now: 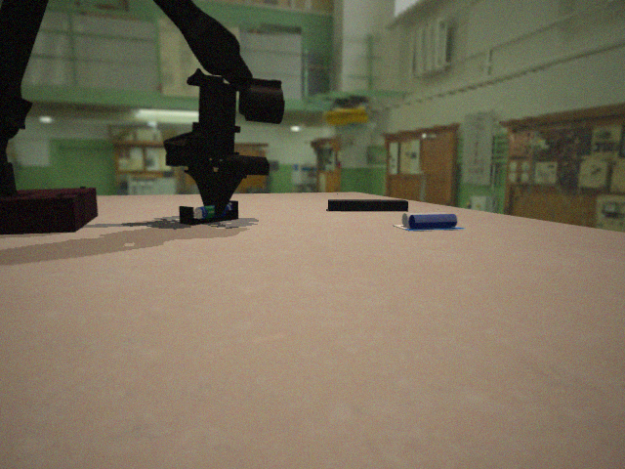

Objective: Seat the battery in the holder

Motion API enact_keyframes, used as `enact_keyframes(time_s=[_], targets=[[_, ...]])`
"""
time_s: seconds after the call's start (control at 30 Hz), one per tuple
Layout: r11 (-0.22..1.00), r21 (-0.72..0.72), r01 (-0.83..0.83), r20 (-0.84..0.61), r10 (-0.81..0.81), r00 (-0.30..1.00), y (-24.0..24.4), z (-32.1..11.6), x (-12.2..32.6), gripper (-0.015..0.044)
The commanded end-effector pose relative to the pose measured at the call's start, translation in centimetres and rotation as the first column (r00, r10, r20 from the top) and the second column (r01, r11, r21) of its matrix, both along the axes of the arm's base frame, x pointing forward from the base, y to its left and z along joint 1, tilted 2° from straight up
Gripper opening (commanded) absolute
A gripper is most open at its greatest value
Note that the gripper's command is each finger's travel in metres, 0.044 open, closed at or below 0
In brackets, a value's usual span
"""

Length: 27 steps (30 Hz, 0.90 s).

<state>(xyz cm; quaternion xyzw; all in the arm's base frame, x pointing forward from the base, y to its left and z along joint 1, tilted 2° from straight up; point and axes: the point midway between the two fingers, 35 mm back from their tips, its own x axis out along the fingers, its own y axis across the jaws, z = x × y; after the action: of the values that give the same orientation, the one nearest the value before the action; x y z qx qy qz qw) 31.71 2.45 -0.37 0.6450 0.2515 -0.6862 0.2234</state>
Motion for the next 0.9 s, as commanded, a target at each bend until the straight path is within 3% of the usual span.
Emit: enact_keyframes(time_s=[0.0, 0.13, 0.27, 0.67, 0.87], targets=[[1.000, -0.004, 0.005, -0.004, -0.005, 1.000, 0.0, 0.0, 0.1, 0.0059], [1.000, -0.004, 0.005, -0.004, -0.005, 1.000, 0.0, 0.0, 0.1, 0.0059], [1.000, -0.004, 0.005, -0.004, -0.005, 1.000, 0.0, 0.0, 0.1, 0.0161], [1.000, -0.002, -0.001, -0.004, 0.001, 1.000, 0.1, 1.5, 0.1, 0.0161], [1.000, -0.002, -0.001, -0.004, 0.001, 1.000, 0.1, 5.3, 0.3, 0.0319]])
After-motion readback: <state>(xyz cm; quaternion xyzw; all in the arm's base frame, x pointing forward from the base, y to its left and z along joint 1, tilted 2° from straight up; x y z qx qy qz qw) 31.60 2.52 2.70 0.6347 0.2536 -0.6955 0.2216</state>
